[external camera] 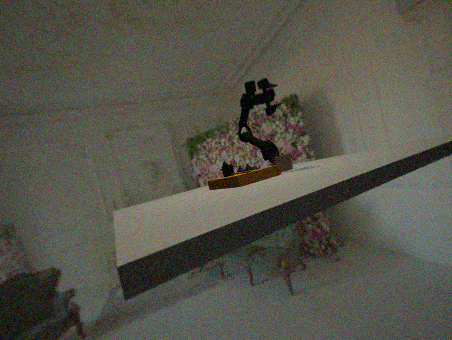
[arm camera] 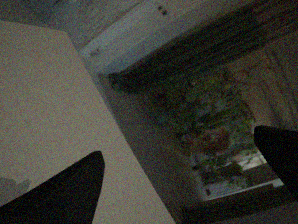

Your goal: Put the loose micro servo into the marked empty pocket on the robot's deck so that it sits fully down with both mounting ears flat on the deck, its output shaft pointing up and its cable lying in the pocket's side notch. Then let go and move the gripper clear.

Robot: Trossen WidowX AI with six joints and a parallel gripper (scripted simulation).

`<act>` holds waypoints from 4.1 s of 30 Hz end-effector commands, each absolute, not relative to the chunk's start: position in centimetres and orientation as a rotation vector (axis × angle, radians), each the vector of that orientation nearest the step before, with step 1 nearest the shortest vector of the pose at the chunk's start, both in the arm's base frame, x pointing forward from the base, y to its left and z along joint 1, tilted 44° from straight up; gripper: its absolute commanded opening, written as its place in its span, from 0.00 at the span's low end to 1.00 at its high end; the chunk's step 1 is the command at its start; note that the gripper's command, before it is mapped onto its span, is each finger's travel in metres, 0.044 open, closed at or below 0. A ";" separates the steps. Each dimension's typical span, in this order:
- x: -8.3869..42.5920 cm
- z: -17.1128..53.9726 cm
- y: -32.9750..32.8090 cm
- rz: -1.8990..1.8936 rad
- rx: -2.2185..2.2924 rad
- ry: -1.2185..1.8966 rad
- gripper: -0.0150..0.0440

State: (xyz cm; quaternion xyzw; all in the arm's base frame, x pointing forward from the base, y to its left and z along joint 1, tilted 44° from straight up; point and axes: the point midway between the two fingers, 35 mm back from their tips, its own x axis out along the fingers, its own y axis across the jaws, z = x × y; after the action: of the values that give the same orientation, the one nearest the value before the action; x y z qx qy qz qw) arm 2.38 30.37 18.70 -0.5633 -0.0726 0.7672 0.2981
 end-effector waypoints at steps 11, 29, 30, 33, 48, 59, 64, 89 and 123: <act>7.0 17.1 29.9 1.796 -1.352 0.335 1.00; 12.3 15.1 28.0 1.374 -1.100 0.861 1.00; 12.6 15.0 27.9 1.347 -1.084 0.885 1.00; 13.4 14.8 27.5 1.265 -1.035 0.955 1.00; 17.4 13.4 24.9 0.826 -0.779 1.231 1.00; 20.2 12.6 22.7 0.479 -0.579 1.356 1.00; 21.3 12.2 21.6 0.316 -0.486 1.392 1.00; 26.4 10.8 15.3 -0.498 -0.024 1.359 1.00; 30.7 10.1 5.2 -1.438 0.519 0.771 1.00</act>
State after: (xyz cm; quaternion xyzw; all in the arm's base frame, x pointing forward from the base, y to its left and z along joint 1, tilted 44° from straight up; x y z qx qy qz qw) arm 30.31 6.06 9.95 -0.2086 -0.3782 0.6078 -0.6664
